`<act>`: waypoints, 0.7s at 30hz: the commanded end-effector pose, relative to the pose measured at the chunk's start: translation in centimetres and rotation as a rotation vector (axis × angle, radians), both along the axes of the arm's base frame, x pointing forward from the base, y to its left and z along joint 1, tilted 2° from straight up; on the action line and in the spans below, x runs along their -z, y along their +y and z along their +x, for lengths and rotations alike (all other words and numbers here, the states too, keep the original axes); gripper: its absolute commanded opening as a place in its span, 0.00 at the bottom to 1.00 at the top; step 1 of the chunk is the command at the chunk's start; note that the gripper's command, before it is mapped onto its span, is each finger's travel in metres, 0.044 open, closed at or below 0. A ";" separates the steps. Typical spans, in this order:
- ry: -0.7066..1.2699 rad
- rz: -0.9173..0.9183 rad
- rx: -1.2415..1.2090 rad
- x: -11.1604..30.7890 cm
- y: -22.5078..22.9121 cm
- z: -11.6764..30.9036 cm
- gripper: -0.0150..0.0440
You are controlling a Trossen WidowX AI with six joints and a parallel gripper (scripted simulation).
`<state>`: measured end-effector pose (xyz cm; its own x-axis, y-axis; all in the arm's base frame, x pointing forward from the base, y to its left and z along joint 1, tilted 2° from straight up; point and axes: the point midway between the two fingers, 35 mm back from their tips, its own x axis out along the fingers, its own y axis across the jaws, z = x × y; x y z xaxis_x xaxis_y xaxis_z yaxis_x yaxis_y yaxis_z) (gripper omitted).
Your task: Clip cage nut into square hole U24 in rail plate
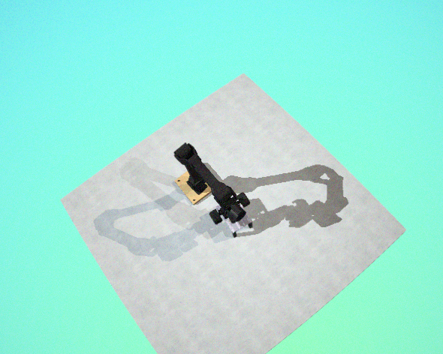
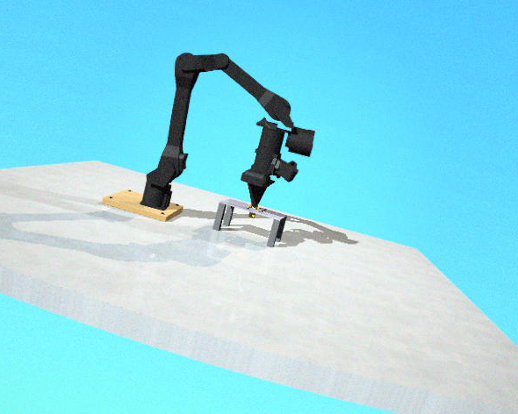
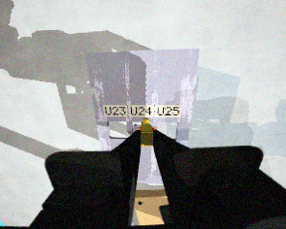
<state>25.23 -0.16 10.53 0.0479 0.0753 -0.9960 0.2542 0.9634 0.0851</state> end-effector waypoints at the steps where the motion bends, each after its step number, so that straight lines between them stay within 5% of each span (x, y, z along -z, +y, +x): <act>1: -0.003 -0.003 -0.004 0.0 0.0 0.0 0.32; 21: 0.010 -0.050 -0.002 0.0 0.2 0.1 0.32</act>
<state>25.36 0.06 10.51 0.0415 0.0340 -0.9986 0.2484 0.9677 0.0432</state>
